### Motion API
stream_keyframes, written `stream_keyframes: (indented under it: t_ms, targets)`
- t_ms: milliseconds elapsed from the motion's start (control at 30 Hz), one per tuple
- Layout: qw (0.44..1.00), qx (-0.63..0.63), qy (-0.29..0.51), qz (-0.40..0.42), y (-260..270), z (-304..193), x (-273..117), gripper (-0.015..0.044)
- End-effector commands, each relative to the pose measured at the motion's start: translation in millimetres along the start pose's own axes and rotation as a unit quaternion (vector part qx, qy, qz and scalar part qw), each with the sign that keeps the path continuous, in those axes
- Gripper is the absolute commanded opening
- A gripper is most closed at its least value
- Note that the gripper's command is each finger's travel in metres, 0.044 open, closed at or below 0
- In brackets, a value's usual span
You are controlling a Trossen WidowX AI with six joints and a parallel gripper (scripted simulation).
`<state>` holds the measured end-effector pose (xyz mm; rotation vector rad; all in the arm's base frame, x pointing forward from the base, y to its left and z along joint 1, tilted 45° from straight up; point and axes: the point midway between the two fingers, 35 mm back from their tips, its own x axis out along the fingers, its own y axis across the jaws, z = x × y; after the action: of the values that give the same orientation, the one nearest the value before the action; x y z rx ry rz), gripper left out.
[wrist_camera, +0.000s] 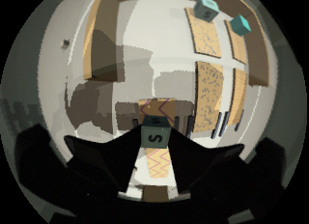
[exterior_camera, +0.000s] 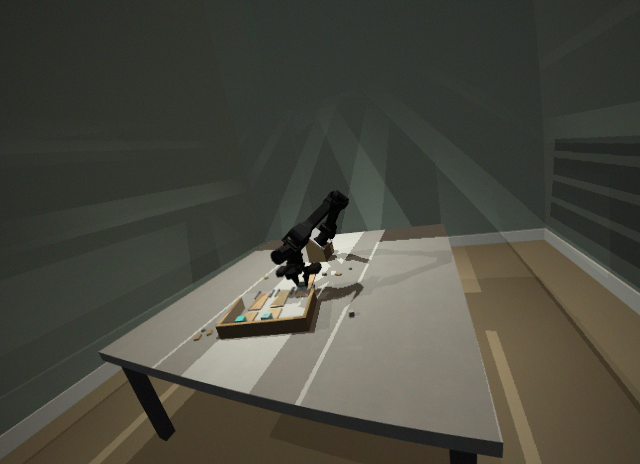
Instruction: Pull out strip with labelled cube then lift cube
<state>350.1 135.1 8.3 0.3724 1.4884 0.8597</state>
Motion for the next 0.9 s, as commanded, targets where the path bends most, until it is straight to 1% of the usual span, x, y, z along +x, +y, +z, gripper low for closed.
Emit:
stream_keyframes:
  t_ms: [0,167,367,600,700,867]
  targets:
    - [1.0,-0.002,-0.006,-0.003,0.3,-17.8,-18.7,0.0]
    - [1.0,-0.001,-0.006,-0.002,0.5,-38.8,-30.7,0.0]
    - [1.0,0.0,-0.006,-0.002,0.4,-42.1,-31.2,0.0]
    - [1.0,0.0,-0.005,-0.002,-0.1,-67.6,-30.7,0.0]
    - [1.0,0.0,-0.005,-0.002,-0.1,-70.0,-31.6,0.0]
    - [1.0,0.0,-0.005,-0.002,-0.5,-70.0,-57.9,0.0]
